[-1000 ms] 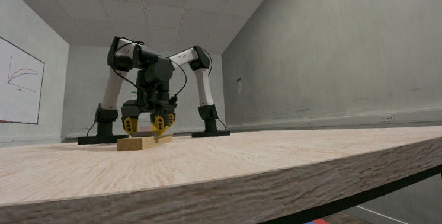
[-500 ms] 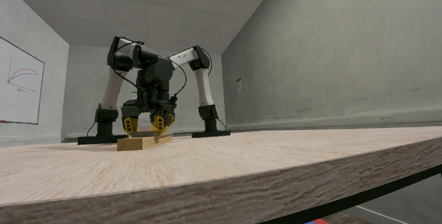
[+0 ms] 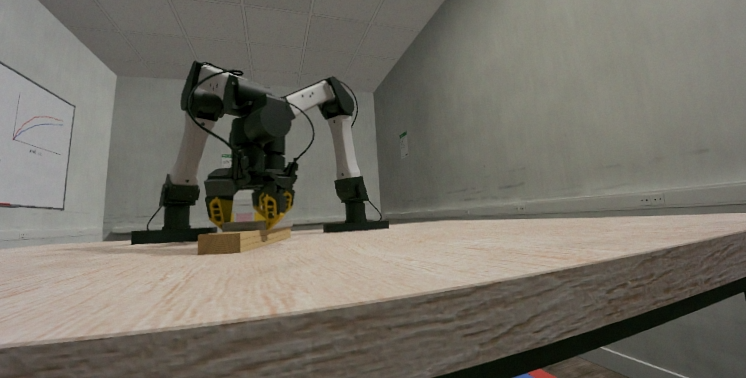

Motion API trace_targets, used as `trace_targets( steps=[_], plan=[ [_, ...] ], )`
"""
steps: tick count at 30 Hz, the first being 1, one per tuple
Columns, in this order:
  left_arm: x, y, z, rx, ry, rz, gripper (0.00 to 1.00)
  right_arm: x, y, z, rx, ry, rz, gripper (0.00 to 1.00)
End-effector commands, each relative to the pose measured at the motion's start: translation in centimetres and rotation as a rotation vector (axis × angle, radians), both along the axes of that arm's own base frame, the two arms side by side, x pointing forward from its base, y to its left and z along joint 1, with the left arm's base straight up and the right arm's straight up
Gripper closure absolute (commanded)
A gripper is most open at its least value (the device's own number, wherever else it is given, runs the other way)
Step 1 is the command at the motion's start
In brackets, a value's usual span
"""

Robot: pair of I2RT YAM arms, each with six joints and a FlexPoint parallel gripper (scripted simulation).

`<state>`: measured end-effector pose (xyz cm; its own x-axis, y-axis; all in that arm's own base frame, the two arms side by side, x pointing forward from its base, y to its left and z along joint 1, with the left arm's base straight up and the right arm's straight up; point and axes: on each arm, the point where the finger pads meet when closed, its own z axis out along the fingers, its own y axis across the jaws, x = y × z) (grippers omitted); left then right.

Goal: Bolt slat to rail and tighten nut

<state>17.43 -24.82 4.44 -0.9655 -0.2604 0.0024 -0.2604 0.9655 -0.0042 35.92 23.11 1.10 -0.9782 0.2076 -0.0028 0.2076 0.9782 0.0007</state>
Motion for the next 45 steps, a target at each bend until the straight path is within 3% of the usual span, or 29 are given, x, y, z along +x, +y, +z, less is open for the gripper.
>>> trace_targets(
  steps=[1, 20, 45],
  plan=[
    [0.05, -0.14, -0.51, -0.001, -0.012, 0.000, 0.64, 0.37, 0.21, 0.69, 0.011, -0.019, -0.002, 0.33],
    [0.30, -0.23, 0.36, -0.014, -0.012, 0.003, 0.86, 0.37, 0.21, 0.69, 0.011, -0.019, -0.002, 0.33],
    [0.31, -0.25, 0.36, -0.015, -0.012, 0.003, 0.86, 0.37, 0.21, 0.69, 0.011, -0.019, -0.002, 0.33]
  ],
)
